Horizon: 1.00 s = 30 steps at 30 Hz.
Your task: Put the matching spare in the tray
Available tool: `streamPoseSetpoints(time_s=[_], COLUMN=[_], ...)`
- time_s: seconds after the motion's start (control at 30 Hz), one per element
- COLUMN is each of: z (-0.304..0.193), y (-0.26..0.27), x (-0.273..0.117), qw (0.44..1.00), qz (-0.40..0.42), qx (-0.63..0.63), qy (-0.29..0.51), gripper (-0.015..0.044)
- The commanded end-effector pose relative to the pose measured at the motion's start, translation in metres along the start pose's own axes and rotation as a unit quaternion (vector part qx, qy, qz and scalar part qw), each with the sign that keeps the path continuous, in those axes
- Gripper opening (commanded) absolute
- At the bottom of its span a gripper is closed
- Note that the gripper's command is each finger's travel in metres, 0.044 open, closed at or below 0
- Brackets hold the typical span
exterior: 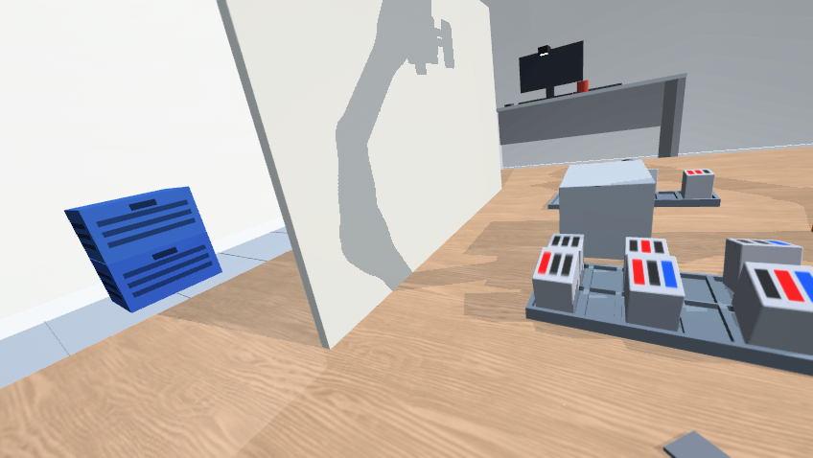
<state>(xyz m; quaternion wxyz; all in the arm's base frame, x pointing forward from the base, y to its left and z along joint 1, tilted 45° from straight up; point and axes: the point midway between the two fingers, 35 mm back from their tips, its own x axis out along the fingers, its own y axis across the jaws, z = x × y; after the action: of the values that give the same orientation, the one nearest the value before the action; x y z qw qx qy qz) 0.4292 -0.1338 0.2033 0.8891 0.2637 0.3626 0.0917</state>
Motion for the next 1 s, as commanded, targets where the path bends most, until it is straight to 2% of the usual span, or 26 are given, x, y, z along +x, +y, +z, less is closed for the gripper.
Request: streamPoseSetpoints(time_s=[0.0, 0.37, 0.97], z=[-0.059, -0.163, -0.166], y=[0.017, 0.063, 0.064], x=[0.047, 0.080, 0.080], qw=[0.986, 0.891, 0.886], qz=[0.035, 0.139, 0.144], qx=[-0.028, -0.066, -0.066], qy=[0.163, 0.427, 0.436], gripper=[0.0440, 0.0440, 0.0440])
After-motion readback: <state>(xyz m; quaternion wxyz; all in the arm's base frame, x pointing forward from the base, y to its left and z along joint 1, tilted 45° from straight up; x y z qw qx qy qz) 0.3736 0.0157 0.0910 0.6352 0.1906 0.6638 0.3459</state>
